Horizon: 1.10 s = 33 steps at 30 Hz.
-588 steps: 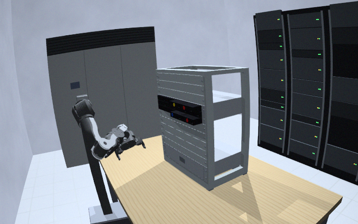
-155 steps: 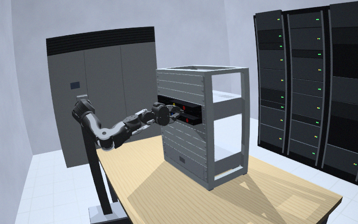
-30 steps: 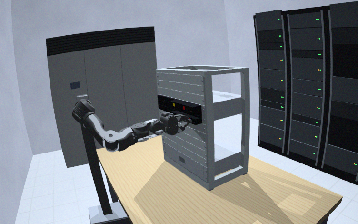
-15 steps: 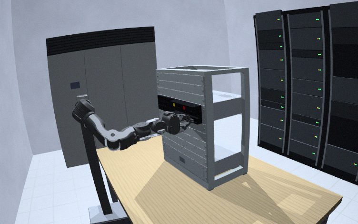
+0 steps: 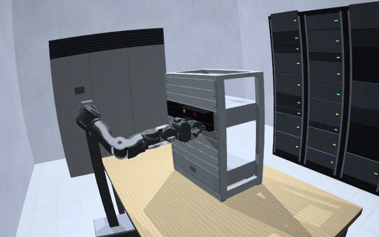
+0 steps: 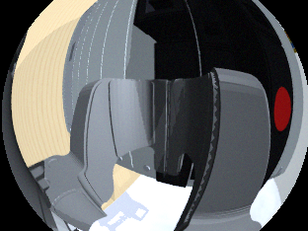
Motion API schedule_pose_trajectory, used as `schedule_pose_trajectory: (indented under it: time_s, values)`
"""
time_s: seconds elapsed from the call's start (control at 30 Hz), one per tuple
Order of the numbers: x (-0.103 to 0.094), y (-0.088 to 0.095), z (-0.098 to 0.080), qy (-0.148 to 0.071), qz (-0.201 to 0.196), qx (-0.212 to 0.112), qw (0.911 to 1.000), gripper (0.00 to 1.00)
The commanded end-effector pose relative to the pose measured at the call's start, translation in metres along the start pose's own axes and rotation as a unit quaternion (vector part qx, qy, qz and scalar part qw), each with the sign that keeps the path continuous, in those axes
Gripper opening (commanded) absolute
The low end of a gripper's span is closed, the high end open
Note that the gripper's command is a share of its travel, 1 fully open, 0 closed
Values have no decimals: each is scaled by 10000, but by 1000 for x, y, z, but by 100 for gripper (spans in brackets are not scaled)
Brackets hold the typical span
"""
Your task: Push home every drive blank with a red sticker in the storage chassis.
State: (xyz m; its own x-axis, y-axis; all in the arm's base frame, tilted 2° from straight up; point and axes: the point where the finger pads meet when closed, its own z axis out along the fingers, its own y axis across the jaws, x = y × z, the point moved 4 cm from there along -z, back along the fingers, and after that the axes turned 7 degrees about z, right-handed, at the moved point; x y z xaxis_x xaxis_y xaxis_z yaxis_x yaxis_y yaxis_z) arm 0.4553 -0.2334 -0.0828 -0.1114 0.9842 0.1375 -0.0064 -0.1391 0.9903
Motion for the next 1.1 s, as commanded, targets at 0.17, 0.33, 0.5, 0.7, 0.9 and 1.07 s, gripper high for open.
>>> schedule_pose_trajectory:
  time_s: [0.17,0.33,0.5,0.7,0.9,1.07]
  values:
    - [5,5,2,78,2,-72,9999,0]
    - [5,5,2,77,2,-72,9999,0]
    - [6,8,5,77,0,-106,9999,0]
    - [7,8,6,86,0,-117,9999,0]
    - [7,8,6,85,0,-117,9999,0]
    - [7,9,8,80,0,-122,9999,0]
